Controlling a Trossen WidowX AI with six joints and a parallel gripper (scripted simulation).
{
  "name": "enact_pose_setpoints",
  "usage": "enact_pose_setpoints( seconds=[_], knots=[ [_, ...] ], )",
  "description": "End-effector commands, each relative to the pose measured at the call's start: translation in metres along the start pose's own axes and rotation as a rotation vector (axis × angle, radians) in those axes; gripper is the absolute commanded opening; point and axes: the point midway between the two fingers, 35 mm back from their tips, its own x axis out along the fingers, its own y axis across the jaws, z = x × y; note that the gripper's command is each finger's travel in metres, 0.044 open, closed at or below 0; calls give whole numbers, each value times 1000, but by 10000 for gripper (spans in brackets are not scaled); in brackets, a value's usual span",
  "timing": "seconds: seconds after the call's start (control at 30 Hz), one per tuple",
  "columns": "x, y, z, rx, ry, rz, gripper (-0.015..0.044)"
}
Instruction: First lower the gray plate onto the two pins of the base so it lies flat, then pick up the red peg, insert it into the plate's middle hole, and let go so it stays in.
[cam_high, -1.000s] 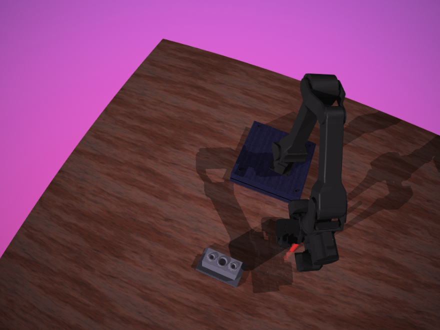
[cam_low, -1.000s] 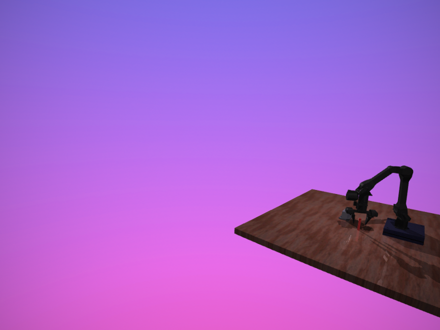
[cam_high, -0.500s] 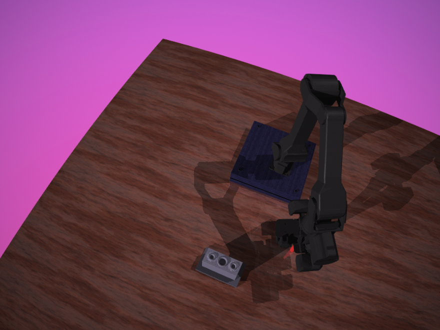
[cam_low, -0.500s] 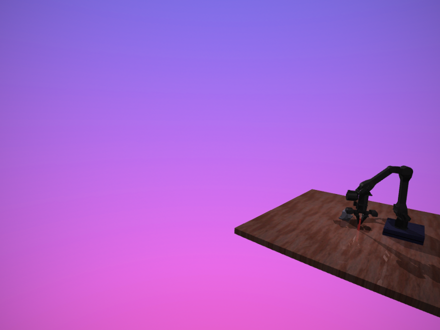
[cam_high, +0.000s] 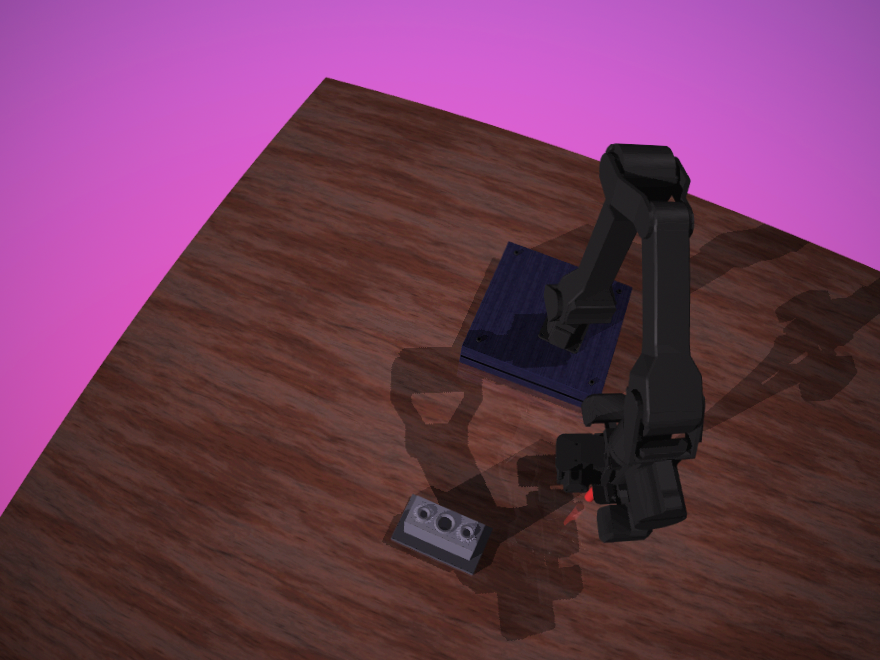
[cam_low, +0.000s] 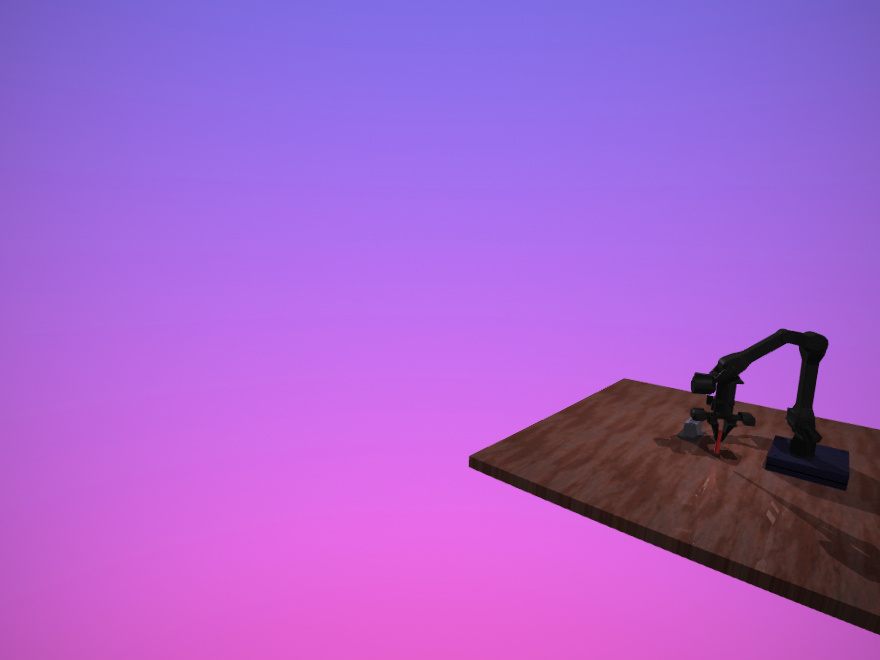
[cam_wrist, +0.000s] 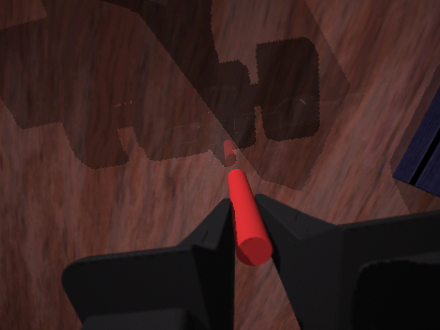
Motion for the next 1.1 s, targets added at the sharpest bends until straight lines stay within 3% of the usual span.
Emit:
enact_pose_setpoints(
  seconds=[0.0,0.47,1.07],
  knots=[
    [-12,1,0,1,1,5,0],
    [-56,5,0,1,1,6,0],
    [-50,25,40,0,-5,2,0]
  ],
)
